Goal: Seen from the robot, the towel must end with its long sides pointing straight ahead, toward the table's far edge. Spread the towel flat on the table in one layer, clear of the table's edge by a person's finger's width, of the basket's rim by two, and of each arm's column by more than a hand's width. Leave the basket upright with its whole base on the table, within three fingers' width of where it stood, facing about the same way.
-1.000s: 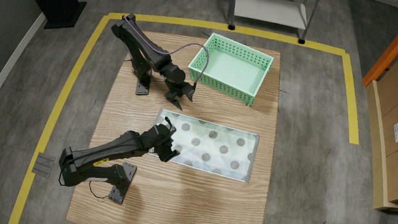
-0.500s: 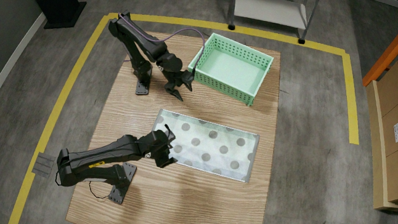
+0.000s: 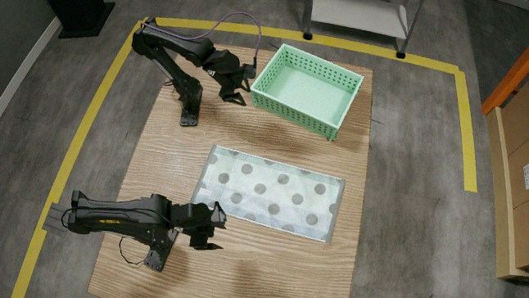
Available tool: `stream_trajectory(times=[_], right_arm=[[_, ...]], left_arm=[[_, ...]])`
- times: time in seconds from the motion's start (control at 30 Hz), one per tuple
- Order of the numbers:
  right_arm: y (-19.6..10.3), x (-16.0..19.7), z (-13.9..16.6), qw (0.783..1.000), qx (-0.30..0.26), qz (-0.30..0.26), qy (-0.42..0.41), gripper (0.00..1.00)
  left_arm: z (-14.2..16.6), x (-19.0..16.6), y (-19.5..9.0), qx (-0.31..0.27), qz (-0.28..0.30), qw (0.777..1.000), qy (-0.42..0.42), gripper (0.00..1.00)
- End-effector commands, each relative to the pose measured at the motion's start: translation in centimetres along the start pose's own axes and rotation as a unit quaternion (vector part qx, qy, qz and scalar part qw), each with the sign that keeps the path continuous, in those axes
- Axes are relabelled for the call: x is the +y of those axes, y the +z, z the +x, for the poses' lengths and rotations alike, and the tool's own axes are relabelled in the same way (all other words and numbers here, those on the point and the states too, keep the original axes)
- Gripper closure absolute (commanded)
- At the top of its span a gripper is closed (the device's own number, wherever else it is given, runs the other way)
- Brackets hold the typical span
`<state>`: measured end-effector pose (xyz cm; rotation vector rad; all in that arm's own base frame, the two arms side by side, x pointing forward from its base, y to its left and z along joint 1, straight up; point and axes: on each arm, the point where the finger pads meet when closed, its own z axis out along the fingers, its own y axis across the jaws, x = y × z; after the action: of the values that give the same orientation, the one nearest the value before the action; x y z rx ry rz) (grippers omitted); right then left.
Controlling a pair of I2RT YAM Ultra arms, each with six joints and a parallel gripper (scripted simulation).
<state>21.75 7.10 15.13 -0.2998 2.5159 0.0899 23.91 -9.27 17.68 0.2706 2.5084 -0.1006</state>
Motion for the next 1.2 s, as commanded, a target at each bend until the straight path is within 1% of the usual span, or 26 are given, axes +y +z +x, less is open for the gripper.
stream_trajectory(times=[0.0, 0.07, 0.1, 0.2, 0.23, 0.43, 0.5, 0.67, 0.7, 0.87, 0.93, 1.17], right_arm=[[-1.8, -2.3, -0.7, 0.999, -0.015, 0.02, 0.035, 0.36], [-2.1, -3.9, -0.6, 0.997, -0.015, 0.04, 0.062, 0.36], [-2.2, -4.7, -0.6, 0.996, -0.016, 0.05, 0.075, 0.36], [-2.7, -7.2, -0.5, 0.99, -0.015, 0.079, 0.115, 0.36], [-2.1, -8.1, -0.3, 0.988, 0.002, 0.087, 0.129, 0.36], [-3.1, -13.3, -0.8, 0.967, -0.012, 0.146, 0.208, 0.36], [-3.1, -13.3, -0.8, 0.967, -0.012, 0.146, 0.208, 0.36], [-3.8, -17.5, -0.6, 0.942, -0.013, 0.19, 0.275, 0.36], [-4.0, -18.4, -0.6, 0.944, -0.013, 0.191, 0.27, 0.36], [-4.1, -18.7, -0.6, 0.944, -0.013, 0.191, 0.27, 0.36], [-4.6, -18.5, -0.8, 0.944, -0.023, 0.193, 0.266, 0.36], [-4.6, -18.5, -0.7, 0.944, -0.021, 0.193, 0.269, 0.36]], left_arm=[[0.7, 2.5, -1.1, 0.002, -0.006, 1.0, -0.003, 0.36], [1.5, 4.0, -1.1, 0.009, -0.006, 1.0, -0.002, 0.36], [0.5, 4.2, -1.9, -0.007, -0.006, 1.0, -0.002, 0.36], [0.1, 4.2, -2.1, -0.011, -0.006, 1.0, -0.002, 0.36], [0.3, 4.2, -1.5, 0.001, -0.006, 1.0, -0.002, 0.36], [0.3, 4.2, -1.4, 0.003, -0.006, 1.0, -0.002, 0.36], [0.3, 4.2, -1.4, 0.003, -0.006, 1.0, -0.002, 0.36], [0.6, 4.2, -1.2, 0.001, -0.007, 1.0, -0.002, 0.36], [0.6, 4.2, -1.2, 0.001, -0.007, 1.0, -0.002, 0.36], [0.6, 4.2, -1.2, 0.001, -0.007, 1.0, -0.002, 0.36], [0.6, 4.2, -1.2, 0.001, -0.007, 1.0, -0.002, 0.36], [0.6, 4.2, -1.2, 0.001, -0.007, 1.0, -0.002, 0.36]])
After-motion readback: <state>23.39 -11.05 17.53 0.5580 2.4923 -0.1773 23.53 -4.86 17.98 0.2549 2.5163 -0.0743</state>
